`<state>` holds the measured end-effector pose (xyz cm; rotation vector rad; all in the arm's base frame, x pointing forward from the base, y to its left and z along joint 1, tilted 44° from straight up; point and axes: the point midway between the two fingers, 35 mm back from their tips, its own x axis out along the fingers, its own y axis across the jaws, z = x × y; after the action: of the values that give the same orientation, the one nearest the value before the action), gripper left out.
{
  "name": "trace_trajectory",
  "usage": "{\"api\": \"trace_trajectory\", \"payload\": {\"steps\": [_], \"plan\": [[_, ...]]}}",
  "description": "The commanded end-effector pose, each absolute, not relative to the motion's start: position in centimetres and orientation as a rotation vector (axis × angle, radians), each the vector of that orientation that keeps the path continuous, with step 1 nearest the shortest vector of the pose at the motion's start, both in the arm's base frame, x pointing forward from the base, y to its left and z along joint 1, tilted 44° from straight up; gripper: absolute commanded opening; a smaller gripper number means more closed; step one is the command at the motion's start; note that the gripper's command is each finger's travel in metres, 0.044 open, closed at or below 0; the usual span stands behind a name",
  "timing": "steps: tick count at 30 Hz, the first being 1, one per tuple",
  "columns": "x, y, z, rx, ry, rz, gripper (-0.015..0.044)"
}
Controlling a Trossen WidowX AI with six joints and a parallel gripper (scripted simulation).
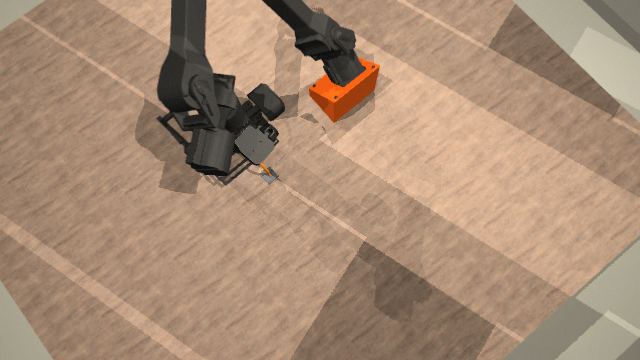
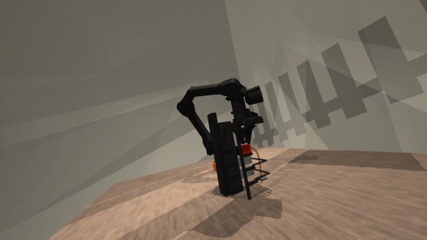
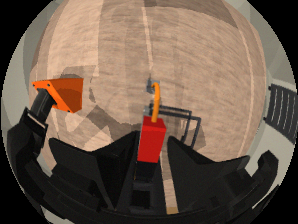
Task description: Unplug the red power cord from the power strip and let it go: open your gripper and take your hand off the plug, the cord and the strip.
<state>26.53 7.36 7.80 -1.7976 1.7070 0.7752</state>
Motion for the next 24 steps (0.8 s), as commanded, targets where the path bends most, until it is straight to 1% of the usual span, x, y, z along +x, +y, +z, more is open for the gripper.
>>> {"api": "trace_trajectory", "payload": {"steps": [1,17,20,24], "plan": [[26.45,6.89,8.2,-1.799,1.709,0.774,0.016],[26.5,6.05,7.34,-1.799,1.709,0.774,0.016],[26.52,6.29,7.42,-1.797,1.707,0.774,0.0081],[26.52,6.29,7.42,-1.797,1.707,0.774,0.0055]]}}
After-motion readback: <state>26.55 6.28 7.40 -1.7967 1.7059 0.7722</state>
